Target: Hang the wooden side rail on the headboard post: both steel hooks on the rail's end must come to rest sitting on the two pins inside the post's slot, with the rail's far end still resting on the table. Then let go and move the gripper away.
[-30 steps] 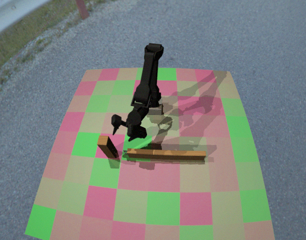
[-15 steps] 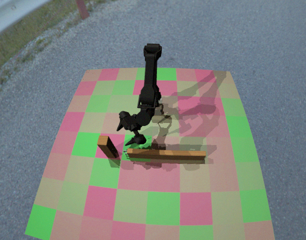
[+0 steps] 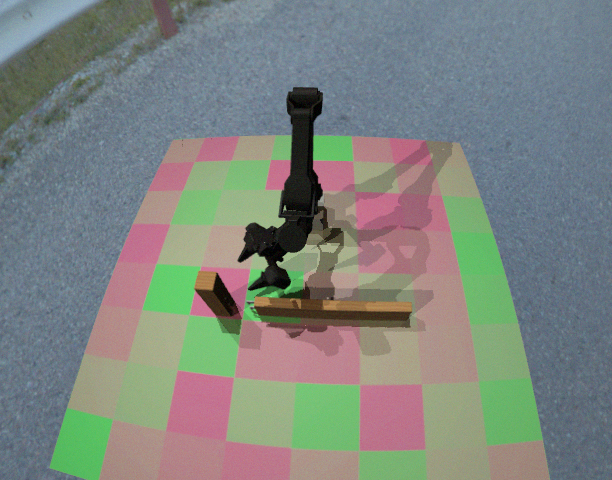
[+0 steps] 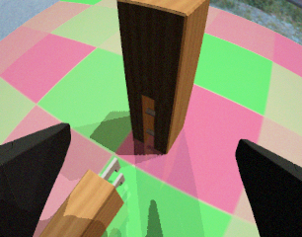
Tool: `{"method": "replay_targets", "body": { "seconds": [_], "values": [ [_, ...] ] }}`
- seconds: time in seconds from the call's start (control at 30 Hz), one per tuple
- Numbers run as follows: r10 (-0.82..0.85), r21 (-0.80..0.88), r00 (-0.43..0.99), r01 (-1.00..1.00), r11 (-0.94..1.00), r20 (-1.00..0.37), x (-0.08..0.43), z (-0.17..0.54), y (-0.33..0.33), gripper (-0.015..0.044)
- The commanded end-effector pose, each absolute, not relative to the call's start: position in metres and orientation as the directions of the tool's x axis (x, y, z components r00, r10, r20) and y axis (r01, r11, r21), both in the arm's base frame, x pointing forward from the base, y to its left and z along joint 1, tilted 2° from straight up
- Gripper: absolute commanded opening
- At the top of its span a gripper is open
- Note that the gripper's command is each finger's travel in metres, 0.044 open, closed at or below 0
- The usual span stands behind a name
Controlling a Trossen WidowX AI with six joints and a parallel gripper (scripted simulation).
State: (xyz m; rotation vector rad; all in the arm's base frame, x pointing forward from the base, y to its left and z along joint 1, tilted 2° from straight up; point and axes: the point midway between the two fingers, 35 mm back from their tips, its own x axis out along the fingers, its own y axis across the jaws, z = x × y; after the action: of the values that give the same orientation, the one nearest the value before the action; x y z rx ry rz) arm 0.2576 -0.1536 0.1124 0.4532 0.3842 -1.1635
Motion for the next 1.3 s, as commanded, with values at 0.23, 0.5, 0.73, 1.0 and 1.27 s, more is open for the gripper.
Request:
{"method": "replay_targets", "body": {
  "seconds": [0.23, 0.5, 0.73, 1.0, 1.27],
  "values": [
    [-0.786, 0.144, 0.348, 0.936, 0.321, -0.511, 0.257, 0.112, -0.154, 0.044],
    [-0.676, -0.26, 0.345, 0.736, 0.625, -0.651, 0.281, 0.11, -0.145, 0.044],
    [-0.505, -0.486, 0.297, 0.138, 0.863, -0.811, 0.303, 0.109, -0.13, 0.044],
    [-0.273, -0.334, 0.194, -0.598, 0.728, -0.942, 0.317, 0.115, -0.108, 0.044],
    [-0.023, -0.07, 0.067, -0.976, 0.204, -0.997, 0.322, 0.128, -0.083, 0.044]
  ]
}}
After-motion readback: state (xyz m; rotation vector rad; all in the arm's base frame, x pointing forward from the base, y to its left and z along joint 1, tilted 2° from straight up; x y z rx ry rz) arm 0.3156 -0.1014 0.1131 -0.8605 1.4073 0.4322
